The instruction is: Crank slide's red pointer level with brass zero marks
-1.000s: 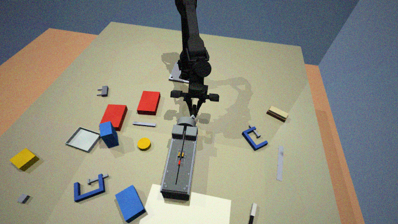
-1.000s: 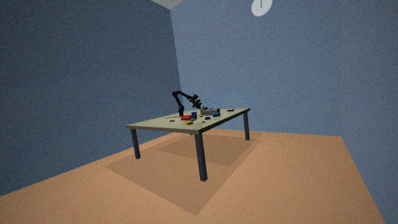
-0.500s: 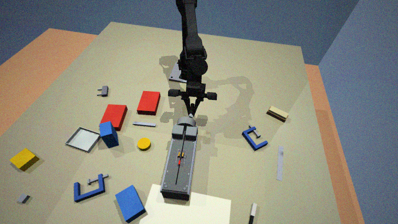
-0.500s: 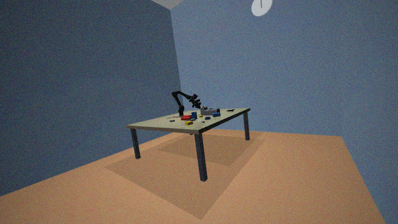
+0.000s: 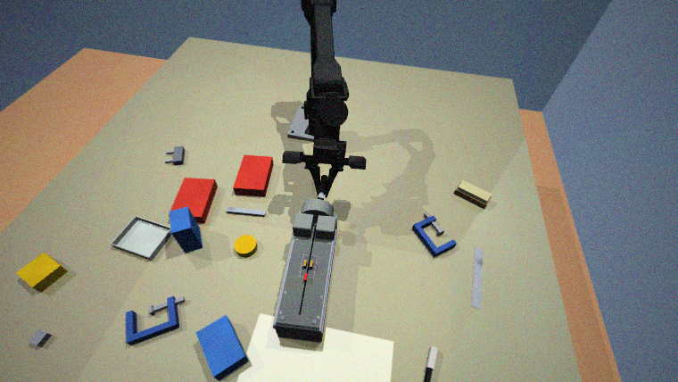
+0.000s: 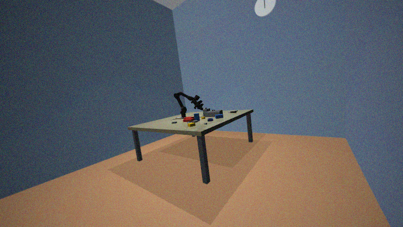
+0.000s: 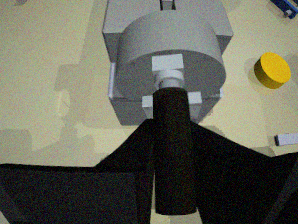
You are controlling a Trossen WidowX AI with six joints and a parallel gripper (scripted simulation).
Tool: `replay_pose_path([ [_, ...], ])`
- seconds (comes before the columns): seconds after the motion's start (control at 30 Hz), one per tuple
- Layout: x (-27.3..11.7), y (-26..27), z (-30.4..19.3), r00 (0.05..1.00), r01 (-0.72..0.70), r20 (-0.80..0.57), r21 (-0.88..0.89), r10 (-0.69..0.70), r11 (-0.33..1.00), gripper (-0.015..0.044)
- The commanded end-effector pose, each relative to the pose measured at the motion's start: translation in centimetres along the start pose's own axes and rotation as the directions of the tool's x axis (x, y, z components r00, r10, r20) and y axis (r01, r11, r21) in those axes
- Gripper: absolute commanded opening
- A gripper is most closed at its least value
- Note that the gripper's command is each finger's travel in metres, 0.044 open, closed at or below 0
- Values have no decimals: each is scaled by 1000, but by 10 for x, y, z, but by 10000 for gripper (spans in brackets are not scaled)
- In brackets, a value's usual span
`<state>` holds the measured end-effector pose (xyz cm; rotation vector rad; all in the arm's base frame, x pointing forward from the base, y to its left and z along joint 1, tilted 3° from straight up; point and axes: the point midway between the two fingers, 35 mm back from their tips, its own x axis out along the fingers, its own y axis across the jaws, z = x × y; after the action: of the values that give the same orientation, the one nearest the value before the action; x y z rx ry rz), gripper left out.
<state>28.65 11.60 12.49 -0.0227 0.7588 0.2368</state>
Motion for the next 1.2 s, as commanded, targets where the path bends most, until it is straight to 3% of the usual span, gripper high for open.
replay_pose_path([
  [0.0, -1, -9, 1, 1000, 24, 8, 7, -24, 1000, 0],
  [1.17, 5, -26, -6, 1000, 26, 8, 6, -26, 1000, 0],
])
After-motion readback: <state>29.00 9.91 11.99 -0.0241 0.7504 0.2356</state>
